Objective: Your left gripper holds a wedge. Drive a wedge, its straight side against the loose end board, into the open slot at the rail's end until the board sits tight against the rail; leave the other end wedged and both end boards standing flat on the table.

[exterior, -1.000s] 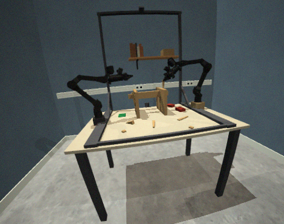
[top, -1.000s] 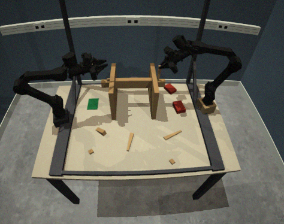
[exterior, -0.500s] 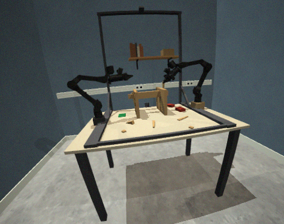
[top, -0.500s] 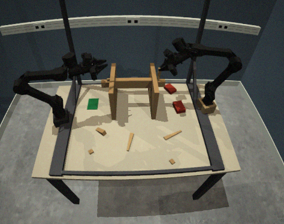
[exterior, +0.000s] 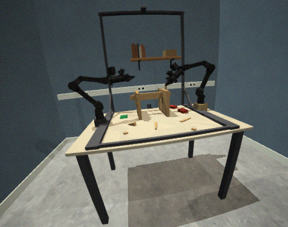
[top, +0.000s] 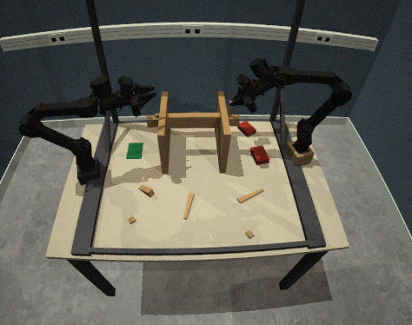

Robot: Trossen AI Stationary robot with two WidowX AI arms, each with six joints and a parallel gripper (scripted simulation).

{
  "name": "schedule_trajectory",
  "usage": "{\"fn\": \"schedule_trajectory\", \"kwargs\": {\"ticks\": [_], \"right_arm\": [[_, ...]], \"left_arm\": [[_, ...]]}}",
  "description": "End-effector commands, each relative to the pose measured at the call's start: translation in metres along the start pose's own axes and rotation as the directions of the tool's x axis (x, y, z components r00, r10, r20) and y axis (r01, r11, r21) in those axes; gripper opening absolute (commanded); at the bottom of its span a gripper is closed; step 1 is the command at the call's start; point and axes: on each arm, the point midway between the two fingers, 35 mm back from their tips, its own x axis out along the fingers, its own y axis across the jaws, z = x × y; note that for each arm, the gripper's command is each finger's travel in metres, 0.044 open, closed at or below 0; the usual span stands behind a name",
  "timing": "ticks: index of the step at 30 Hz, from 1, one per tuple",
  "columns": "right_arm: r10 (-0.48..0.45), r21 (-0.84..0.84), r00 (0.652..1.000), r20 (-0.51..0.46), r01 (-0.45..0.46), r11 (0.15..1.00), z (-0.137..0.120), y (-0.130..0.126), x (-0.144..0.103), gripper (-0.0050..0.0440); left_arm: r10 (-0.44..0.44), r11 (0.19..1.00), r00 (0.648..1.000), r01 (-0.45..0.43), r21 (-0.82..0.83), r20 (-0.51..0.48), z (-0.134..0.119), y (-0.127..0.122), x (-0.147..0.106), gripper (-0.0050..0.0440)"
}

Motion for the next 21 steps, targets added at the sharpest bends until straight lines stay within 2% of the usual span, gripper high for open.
{"fn": "schedule_trajectory", "kwargs": {"ticks": [1, 10, 11, 21], "right_arm": [[0.003, 0.004, 1.000, 0.024, -0.003, 1.000, 0.0116, 0.0000, 0.0000, 0.0187], [0.003, 0.004, 1.000, 0.024, -0.003, 1.000, 0.0116, 0.0000, 0.0000, 0.0187], [0.003, 0.004, 1.000, 0.024, -0.003, 1.000, 0.0116, 0.0000, 0.0000, 0.0187], [0.003, 0.004, 1.000, 0.024, -0.003, 1.000, 0.0116, 0.0000, 0.0000, 0.0187]], "left_arm": [[-0.002, 1.000, 1.000, 0.002, 0.004, 0.009, 0.0015, -0.0012, -0.0001, 0.0010], [0.000, 1.000, 1.000, 0.000, 0.006, 0.005, -0.0008, -0.0010, 0.0014, 0.0010], [-0.005, 1.000, 1.000, 0.005, 0.001, 0.020, 0.0039, -0.0014, -0.0013, 0.0094], [-0.004, 1.000, 1.000, 0.004, 0.001, 0.016, 0.0032, -0.0013, -0.0013, 0.0094]]}}
